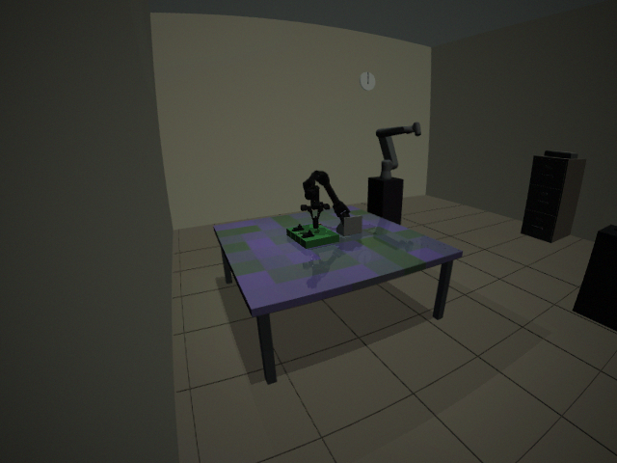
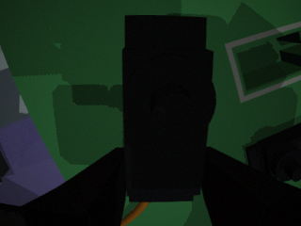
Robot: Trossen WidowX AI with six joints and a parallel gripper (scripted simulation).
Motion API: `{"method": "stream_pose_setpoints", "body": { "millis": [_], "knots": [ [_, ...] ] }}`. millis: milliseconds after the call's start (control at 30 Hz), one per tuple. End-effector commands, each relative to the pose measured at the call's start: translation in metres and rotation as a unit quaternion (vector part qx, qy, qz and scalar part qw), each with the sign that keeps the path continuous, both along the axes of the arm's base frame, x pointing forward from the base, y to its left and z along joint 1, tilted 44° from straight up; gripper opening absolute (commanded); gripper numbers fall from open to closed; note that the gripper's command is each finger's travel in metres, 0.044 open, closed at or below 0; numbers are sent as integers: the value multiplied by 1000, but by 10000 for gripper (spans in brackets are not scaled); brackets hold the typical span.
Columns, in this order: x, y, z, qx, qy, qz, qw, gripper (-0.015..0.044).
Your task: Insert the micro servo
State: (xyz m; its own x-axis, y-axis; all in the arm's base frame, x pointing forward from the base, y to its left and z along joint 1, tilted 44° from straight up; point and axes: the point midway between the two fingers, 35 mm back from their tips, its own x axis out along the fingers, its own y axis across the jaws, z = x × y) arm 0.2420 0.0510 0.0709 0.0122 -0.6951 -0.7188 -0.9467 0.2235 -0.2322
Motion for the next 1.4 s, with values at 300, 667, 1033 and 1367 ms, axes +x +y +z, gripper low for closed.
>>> {"method": "stream_pose_setpoints", "body": {
  "millis": [300, 667, 1033, 1367],
  "knots": [
    [0, 1, -1, 0, 149, 154, 977, 0],
    [0, 1, -1, -2, 274, 284, 919, 0],
    [0, 1, -1, -4, 389, 404, 828, 0],
    [0, 1, -1, -6, 482, 500, 719, 0]
  ]
}}
